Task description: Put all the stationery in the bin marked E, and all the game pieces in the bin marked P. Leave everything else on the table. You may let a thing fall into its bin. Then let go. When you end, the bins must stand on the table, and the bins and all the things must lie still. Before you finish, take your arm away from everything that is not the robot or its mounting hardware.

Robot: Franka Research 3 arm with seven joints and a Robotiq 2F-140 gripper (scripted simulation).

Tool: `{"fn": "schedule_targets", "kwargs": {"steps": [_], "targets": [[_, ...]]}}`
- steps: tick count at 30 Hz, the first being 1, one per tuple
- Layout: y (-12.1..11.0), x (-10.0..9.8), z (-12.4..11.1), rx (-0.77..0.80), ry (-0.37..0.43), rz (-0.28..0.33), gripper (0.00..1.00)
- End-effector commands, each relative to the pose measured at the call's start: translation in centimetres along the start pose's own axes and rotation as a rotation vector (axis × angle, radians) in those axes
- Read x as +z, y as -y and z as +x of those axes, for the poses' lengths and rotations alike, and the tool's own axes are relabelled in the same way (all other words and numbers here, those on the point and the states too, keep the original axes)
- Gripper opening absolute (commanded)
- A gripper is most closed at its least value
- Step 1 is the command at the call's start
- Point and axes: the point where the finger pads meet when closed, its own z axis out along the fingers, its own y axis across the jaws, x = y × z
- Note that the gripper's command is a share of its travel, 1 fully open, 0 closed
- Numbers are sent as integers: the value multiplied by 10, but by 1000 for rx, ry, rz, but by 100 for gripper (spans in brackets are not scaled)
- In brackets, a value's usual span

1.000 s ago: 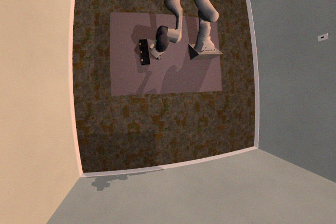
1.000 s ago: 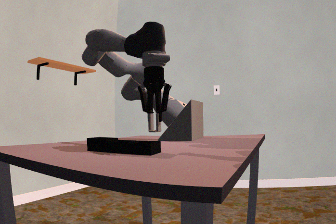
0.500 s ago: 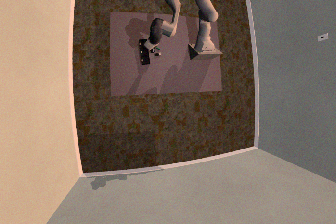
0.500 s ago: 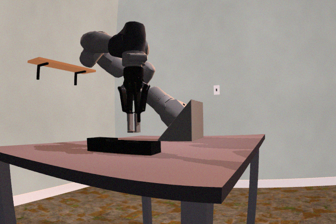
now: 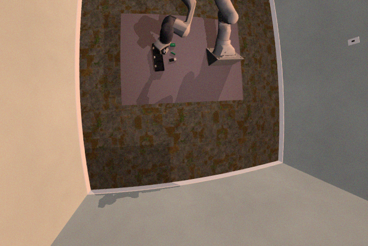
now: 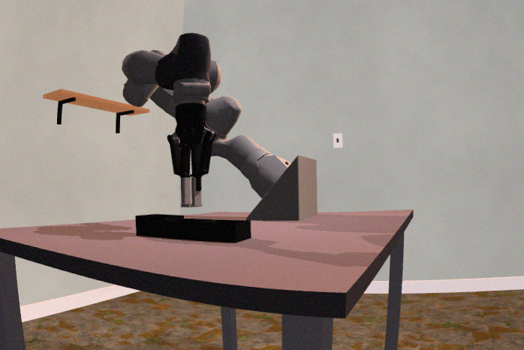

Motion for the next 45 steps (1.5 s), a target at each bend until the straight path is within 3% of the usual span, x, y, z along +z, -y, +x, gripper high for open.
{"fn": "schedule_targets", "kwargs": {"steps": [1, 10, 45], "targets": [[-18, 0, 14, 157, 2, 0, 13], [-57, 0, 45, 361, 1, -3, 13], [-54, 0, 46, 906, 20, -8, 13]]}}
